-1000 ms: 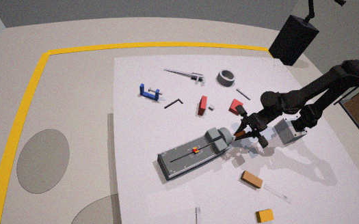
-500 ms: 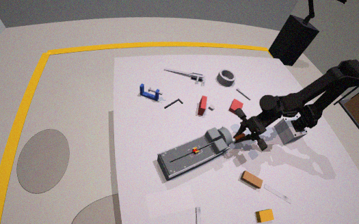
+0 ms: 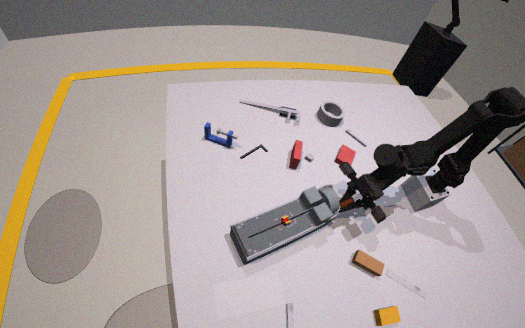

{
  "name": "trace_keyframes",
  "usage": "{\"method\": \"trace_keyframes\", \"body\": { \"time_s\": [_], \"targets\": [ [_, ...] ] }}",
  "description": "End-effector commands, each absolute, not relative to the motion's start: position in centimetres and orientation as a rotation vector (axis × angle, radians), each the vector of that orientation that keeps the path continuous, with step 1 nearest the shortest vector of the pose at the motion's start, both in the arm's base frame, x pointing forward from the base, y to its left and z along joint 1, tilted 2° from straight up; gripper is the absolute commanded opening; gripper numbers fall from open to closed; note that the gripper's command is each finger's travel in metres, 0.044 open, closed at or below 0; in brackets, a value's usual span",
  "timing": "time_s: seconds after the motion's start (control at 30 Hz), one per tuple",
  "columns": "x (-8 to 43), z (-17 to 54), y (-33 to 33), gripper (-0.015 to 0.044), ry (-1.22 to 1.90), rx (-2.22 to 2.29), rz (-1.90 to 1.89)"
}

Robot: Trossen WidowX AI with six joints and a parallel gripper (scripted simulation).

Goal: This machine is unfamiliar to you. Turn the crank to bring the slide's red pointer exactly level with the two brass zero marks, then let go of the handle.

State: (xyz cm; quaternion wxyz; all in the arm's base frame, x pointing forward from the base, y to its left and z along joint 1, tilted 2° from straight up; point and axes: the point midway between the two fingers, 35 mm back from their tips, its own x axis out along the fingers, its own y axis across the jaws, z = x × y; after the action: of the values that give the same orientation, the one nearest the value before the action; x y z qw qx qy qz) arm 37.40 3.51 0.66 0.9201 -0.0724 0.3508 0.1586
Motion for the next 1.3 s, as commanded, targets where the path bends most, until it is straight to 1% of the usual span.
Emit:
{"method": "trace_keyframes", "body": {
  "time_s": [0.0, 0.73, 1.27],
  "targets": [
    [37.6, -0.2, 3.1, 0.0000, 0.724, -0.153, 0.329],
    [38.4, -1.1, 0.9, 0.0000, 0.724, -0.155, 0.328],
    [38.4, -1.0, 0.9, 0.0000, 0.724, -0.155, 0.328]
  ]
}}
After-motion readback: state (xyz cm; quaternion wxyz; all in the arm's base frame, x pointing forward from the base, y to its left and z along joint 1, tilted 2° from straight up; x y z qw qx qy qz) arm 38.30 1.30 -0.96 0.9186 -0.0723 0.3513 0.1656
